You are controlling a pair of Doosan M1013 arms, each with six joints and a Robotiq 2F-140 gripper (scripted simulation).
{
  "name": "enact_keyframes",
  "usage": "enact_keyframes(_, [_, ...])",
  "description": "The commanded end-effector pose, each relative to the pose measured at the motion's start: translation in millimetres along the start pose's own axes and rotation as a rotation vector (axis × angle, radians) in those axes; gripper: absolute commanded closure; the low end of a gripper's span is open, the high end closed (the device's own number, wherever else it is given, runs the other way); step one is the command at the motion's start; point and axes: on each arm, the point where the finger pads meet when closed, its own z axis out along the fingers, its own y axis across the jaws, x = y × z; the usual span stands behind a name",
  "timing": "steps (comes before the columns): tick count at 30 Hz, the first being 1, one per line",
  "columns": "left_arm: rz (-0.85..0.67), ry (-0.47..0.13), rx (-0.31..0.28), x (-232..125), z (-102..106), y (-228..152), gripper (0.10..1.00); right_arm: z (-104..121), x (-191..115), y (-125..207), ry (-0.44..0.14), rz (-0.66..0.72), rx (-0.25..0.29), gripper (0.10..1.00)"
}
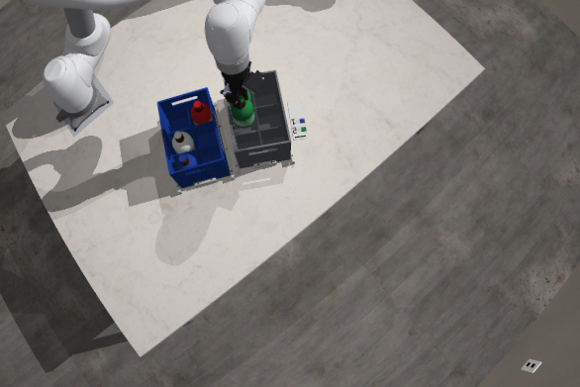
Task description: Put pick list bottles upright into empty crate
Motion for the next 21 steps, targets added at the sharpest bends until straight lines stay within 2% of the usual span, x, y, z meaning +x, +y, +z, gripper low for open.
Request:
enact_keyframes(1, [0.0,0.001,0.0,0.6,0.1,-0.1,0.098,0.9,0.2,-0.2,0.001,0.0,0.001,0.999])
enact_keyframes(21, [0.0,0.001,0.0,0.6,0.1,-0.1,0.098,18.9,0.2,-0.2,0.001,0.0,0.001,0.999])
